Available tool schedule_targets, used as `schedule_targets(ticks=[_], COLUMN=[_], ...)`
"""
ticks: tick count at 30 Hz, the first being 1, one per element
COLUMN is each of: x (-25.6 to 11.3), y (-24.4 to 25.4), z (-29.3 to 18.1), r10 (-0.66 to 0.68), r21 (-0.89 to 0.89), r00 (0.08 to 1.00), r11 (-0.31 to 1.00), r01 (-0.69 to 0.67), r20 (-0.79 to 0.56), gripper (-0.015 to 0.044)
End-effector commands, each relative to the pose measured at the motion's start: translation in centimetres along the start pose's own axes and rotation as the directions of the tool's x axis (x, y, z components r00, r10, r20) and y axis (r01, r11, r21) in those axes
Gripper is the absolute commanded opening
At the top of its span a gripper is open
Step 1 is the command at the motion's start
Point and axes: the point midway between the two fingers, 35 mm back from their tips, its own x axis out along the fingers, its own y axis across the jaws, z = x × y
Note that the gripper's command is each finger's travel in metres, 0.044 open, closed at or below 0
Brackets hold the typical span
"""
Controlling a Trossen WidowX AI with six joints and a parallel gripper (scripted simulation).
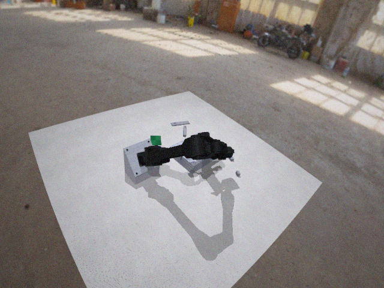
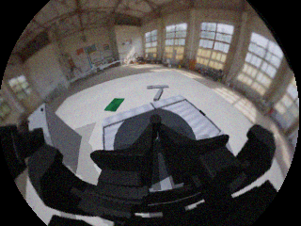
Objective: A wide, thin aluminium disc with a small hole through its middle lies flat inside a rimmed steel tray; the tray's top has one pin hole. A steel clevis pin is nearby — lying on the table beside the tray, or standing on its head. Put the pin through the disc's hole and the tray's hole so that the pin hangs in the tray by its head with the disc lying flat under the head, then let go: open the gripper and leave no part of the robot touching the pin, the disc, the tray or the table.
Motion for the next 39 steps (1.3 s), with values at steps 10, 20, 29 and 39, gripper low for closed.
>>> schedule_targets(ticks=[10,20,29,39], x=[0.14,0.10,0.03,0.09], y=[-0.11,-0.11,-0.11,-0.16], z=[-0.24,-0.13,-0.06,-0.04], r10=[-0.002,-0.002,-0.002,-0.002], r21=[-0.007,-0.007,-0.007,-0.007], r00=[1.000,1.000,1.000,1.000], r11=[1.000,1.000,1.000,1.000], r01=[0.002,0.002,0.002,0.002], r20=[-0.001,-0.001,-0.001,-0.001], gripper=[0.0000,0.0000,0.0000,0.0000])
